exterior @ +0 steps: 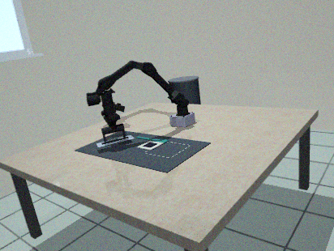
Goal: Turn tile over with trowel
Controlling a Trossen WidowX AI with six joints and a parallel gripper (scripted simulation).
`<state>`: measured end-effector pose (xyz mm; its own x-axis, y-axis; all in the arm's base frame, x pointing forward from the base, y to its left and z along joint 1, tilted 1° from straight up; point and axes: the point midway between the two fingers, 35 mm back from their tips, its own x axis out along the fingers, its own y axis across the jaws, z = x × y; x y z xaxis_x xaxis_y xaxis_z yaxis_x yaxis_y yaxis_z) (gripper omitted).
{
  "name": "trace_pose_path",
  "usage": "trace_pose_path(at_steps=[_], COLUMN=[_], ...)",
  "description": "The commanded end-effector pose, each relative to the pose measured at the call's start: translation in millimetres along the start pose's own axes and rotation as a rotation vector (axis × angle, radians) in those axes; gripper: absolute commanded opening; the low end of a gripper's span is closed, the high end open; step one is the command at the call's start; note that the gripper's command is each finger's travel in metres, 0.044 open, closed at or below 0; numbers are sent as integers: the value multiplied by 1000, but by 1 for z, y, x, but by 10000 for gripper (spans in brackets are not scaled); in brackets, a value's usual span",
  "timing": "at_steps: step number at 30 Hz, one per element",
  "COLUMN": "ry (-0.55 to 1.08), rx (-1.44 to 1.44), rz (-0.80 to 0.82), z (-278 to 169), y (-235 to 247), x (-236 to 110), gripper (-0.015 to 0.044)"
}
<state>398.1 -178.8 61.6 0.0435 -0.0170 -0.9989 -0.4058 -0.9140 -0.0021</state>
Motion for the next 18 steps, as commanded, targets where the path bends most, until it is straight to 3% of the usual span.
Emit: trace_pose_path(at_steps=[1, 5, 18], ry=[-1, -1, -1], rx=[5, 5, 5], rz=[0, 0, 0], z=[1, 1, 1], y=[0, 0, 0], x=[3, 3, 3], gripper=[217, 132, 130])
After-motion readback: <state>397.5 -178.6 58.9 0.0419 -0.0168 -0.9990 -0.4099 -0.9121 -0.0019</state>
